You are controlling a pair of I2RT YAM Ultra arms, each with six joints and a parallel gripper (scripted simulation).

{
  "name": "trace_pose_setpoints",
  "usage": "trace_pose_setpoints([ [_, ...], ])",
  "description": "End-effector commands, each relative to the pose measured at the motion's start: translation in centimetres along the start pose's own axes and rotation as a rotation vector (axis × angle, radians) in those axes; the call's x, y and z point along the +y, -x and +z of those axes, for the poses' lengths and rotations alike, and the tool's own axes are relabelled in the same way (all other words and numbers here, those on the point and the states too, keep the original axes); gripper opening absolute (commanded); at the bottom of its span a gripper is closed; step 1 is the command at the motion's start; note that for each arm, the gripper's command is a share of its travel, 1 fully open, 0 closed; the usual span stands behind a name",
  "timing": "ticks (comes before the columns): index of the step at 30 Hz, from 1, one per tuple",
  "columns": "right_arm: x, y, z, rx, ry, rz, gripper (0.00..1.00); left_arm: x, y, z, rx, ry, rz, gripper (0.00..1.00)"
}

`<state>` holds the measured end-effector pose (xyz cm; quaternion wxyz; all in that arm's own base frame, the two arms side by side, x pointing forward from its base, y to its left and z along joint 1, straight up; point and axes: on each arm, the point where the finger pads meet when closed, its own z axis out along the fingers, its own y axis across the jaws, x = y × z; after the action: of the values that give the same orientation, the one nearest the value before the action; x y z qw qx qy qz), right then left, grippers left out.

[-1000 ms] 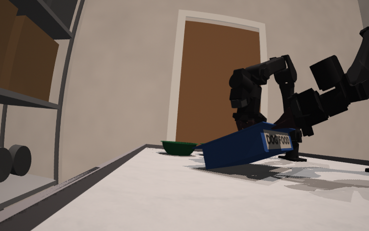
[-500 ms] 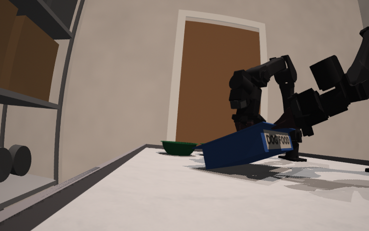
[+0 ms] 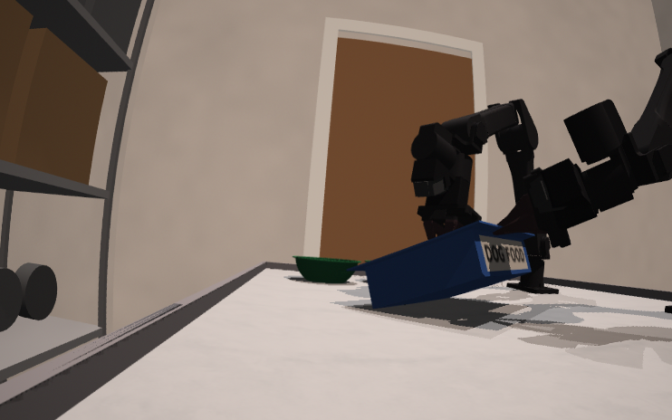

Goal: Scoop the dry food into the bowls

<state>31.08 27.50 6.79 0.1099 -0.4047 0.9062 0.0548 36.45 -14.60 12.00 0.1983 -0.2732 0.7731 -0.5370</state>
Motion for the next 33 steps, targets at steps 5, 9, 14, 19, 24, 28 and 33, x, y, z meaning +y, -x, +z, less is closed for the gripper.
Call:
trace_pose_setpoints([
  [5, 0.3, 4.0, 0.2, -0.085, -0.004, -0.008, 0.00, -4.3, -0.4, -0.1, 0.029, -0.105, 0.129, 0.00],
  [9, 0.3, 4.6, 0.7, -0.073, -0.006, -0.009, 0.00, -4.4, -0.3, -0.1, 0.030, -0.108, 0.132, 0.00],
  [14, 0.5, 3.8, 0.1, -0.055, 0.005, -0.012, 0.00, -4.4, -0.3, -0.1, 0.030, -0.108, 0.132, 0.00],
  [19, -0.3, 3.6, -0.9, -0.169, 0.002, -0.016, 0.00, -4.4, -0.3, -0.1, 0.030, -0.108, 0.132, 0.00],
  [24, -0.1, 3.3, -1.2, -0.203, 0.006, -0.024, 0.00, -4.4, -0.3, -0.1, 0.030, -0.108, 0.132, 0.00],
  [28, -0.2, 3.3, -1.8, -0.272, 0.009, -0.029, 0.00, -4.4, -0.3, -0.1, 0.030, -0.108, 0.132, 0.00],
  [33, -0.2, 2.9, -2.2, -0.327, 0.011, -0.033, 0.00, -4.4, -0.3, -0.1, 0.030, -0.108, 0.132, 0.00],
])
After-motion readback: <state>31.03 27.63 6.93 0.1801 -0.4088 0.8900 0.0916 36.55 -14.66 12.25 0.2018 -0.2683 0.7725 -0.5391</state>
